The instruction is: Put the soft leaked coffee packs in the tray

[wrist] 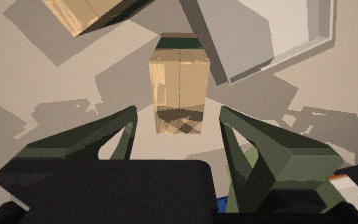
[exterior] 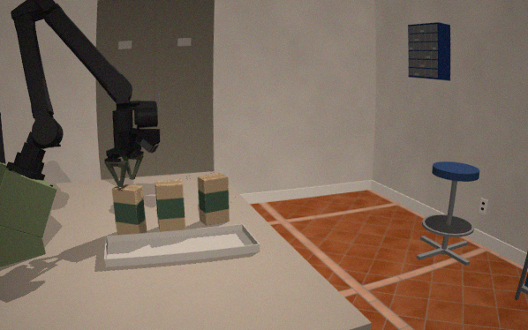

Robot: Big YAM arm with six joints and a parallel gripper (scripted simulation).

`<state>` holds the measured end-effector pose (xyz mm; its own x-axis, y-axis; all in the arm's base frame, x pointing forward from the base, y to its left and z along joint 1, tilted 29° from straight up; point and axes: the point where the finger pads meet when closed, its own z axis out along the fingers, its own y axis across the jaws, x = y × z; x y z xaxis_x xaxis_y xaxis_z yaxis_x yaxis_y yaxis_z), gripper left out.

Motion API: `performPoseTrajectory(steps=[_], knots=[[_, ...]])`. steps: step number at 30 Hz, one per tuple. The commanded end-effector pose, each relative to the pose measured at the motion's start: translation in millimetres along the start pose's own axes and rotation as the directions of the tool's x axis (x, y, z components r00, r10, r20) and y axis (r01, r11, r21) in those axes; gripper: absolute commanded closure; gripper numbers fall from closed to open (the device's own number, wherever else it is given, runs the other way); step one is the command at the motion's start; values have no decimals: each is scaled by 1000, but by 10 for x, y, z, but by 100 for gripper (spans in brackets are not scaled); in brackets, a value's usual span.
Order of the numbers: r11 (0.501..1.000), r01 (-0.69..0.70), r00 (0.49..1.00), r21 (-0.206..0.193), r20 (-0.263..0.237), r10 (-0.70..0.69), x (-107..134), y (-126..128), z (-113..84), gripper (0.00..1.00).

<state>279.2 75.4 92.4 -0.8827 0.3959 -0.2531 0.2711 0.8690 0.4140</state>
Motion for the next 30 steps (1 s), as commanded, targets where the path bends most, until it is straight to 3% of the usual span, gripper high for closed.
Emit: performPoseTrajectory(steps=[1, 24, 30], knots=[[1000, -16, 1000, -8, 24, 16, -118, 51, -47, 23], [1000, -5, 1000, -11, 25, 5, -137, 65, -54, 23], [1000, -8, 1000, -3, 5, 8, -38, 25, 44, 23]])
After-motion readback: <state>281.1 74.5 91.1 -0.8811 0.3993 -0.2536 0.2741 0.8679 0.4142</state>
